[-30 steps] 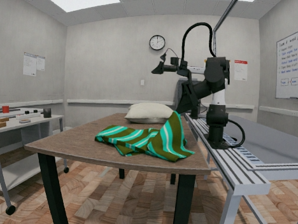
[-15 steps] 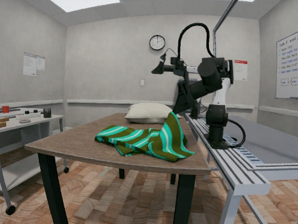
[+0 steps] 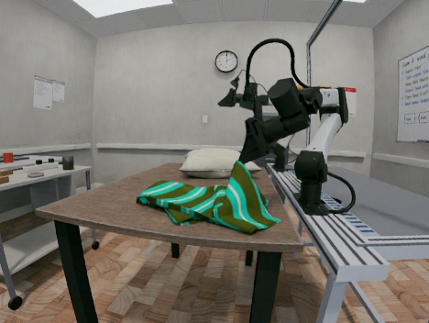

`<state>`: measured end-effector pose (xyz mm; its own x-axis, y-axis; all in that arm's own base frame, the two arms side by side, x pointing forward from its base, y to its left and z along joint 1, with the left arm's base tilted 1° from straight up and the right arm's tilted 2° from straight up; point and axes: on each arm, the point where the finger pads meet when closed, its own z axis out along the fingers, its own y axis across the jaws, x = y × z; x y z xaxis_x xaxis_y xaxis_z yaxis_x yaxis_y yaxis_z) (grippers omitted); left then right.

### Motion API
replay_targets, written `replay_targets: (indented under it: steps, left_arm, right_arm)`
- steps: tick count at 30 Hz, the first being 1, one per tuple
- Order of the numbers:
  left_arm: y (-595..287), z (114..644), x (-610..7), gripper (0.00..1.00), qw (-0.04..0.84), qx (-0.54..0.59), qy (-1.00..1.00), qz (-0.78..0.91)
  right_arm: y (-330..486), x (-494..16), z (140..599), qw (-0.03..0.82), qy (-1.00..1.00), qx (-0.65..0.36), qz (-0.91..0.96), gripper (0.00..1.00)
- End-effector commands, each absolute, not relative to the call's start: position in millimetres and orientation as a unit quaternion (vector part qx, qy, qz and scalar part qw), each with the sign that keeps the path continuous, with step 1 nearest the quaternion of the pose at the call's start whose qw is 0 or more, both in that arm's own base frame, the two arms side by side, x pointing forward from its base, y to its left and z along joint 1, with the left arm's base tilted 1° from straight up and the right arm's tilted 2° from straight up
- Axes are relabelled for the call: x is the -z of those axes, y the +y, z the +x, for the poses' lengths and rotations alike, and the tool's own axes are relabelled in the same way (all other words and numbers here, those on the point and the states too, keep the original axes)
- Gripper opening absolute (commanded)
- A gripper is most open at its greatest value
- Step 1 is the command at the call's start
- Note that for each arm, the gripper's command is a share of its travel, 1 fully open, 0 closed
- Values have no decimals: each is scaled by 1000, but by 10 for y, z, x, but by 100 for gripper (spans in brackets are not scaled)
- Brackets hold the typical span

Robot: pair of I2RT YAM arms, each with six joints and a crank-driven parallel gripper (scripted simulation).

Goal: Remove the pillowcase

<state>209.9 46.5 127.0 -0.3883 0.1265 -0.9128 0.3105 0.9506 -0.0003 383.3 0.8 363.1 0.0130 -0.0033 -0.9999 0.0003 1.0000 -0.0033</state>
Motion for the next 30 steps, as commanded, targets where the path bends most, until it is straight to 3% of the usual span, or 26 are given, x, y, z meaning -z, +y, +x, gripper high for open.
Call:
replay_targets:
  steps: [1, 30]
  left_arm:
    - [475, 2105, -1226, 1, 534, 78, 833, 123]
    - [522, 2131, -1317, 2, 537, 71, 832, 123]
  right_arm:
    - [-7, -3784, 3840, 726, 688, 8, -1, 63]
    - [-7, -3784, 3840, 726, 688, 8, -1, 63]
